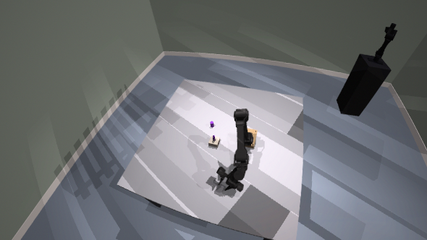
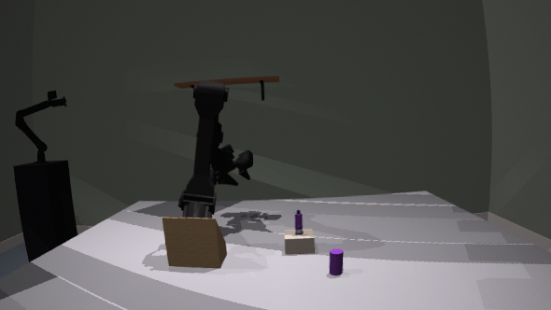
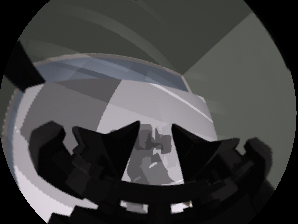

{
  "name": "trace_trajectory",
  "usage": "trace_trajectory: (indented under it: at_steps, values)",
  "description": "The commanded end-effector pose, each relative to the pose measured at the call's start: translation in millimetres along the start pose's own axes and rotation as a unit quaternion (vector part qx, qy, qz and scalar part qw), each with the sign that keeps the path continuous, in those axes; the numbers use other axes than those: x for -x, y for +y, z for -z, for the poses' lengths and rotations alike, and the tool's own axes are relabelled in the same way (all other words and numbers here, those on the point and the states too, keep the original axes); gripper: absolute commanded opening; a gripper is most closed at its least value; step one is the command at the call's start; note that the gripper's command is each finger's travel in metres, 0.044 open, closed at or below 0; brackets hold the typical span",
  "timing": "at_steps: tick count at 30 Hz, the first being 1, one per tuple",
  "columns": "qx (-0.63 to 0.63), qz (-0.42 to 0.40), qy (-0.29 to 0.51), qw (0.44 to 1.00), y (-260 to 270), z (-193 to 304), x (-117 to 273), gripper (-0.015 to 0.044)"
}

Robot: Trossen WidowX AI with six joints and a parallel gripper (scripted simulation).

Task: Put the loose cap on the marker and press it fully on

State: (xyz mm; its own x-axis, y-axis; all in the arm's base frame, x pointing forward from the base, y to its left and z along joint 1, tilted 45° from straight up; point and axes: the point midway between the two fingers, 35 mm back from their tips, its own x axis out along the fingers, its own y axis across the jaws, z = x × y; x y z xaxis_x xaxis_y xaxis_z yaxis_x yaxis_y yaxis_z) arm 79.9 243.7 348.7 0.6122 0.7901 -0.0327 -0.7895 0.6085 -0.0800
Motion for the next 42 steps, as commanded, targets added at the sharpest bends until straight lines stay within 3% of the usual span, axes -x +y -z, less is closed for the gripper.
trace_trajectory:
  at_steps: [1, 10, 19, 24, 31, 36, 42]
  values:
    - [0.116, 0.037, 0.074, 0.990, -19.8, 22.5, -36.8, 0.0244]
    - [0.282, 0.058, 0.284, 0.915, -102.5, 95.0, -95.0, 0.0244]
    - [0.309, -0.017, 0.481, 0.820, -211.2, 184.3, -94.3, 0.0244]
    - [0.264, -0.086, 0.552, 0.786, -267.5, 234.9, -66.6, 0.0244]
    - [0.152, -0.162, 0.592, 0.775, -329.6, 297.3, 0.1, 0.0244]
    - [0.071, -0.197, 0.575, 0.791, -354.5, 329.9, 50.1, 0.0244]
    - [-0.023, -0.219, 0.496, 0.840, -371.3, 364.8, 114.5, 0.0244]
